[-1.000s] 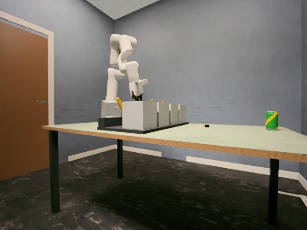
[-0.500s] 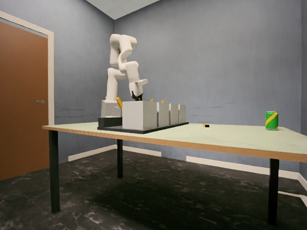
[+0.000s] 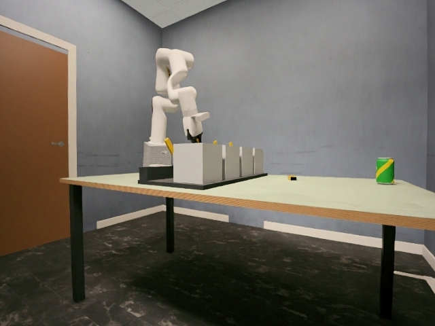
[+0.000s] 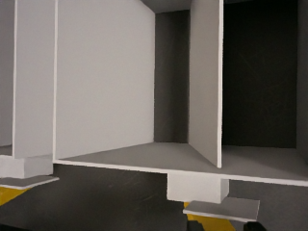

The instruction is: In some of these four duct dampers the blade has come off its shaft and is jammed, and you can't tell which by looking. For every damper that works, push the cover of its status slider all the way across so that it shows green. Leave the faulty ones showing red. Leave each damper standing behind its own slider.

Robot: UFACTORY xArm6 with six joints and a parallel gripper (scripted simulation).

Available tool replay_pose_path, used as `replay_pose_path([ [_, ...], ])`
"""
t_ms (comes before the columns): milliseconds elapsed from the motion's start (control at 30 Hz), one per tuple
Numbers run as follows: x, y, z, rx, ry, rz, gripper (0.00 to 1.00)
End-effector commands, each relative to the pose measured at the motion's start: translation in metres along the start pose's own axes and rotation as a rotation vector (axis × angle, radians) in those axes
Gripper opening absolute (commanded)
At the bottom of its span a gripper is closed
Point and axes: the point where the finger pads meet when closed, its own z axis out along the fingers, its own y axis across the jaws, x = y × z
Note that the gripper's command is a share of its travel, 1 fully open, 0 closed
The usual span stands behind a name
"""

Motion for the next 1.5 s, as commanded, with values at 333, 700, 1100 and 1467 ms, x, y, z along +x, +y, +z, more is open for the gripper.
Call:
replay_pose_path([
  [333,0.001,-0.003,-0.001,-0.033,0.003,-0.001,0.19],
  [700,0.001,-0.009,-0.001,-0.097,0.003,-0.001,0.19],
  [1100,0.001,-0.019,0.001,-0.192,0.003,-0.001,0.19],
  [1467,0.001,-0.026,0.002,-0.266,0.003,-0.001,0.19],
])
